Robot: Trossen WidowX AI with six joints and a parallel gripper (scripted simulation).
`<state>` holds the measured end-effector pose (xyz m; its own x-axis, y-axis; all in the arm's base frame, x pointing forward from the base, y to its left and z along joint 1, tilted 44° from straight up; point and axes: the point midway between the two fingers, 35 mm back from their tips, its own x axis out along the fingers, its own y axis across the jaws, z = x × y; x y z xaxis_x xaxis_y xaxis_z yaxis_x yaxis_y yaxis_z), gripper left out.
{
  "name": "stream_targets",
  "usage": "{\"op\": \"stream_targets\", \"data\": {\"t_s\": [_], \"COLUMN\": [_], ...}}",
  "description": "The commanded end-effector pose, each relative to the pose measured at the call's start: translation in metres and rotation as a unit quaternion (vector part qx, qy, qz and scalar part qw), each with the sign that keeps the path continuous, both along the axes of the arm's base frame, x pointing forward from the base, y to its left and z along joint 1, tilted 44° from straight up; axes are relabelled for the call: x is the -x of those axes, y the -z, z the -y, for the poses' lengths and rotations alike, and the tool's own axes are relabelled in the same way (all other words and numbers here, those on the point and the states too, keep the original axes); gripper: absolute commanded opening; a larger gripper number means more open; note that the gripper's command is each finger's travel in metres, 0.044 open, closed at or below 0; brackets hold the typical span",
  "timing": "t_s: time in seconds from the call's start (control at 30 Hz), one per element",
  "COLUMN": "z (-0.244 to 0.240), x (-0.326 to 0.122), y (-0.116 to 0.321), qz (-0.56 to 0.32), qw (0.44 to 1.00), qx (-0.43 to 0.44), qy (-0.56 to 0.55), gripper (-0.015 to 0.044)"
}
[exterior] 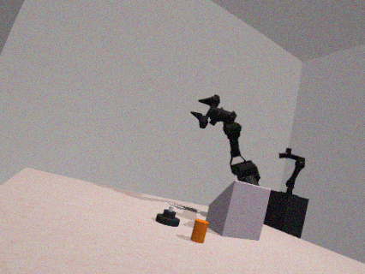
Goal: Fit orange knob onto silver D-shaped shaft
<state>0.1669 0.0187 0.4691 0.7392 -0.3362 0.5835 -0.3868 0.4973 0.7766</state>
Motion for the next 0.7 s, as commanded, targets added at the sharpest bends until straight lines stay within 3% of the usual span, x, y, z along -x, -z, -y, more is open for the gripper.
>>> {"op": "stream_targets", "data": {"t_s": [0.0, 0.23, 0.33, 0.67], "z": [0.000, -0.049, -0.081, -0.123], "x": [0.000, -0.043, -0.076, -0.137], "y": [0.000, 0.009, 0.026, 0.087], "qz": [0.000, -0.058, -0.108, -0.226], "qw": [1.000, 0.995, 0.985, 0.944], "qx": [0.000, 0.079, 0.131, 0.237], "qy": [0.000, -0.015, -0.027, -0.031], "gripper": [0.0426, 0.0440, 0.0440, 0.0440]}}
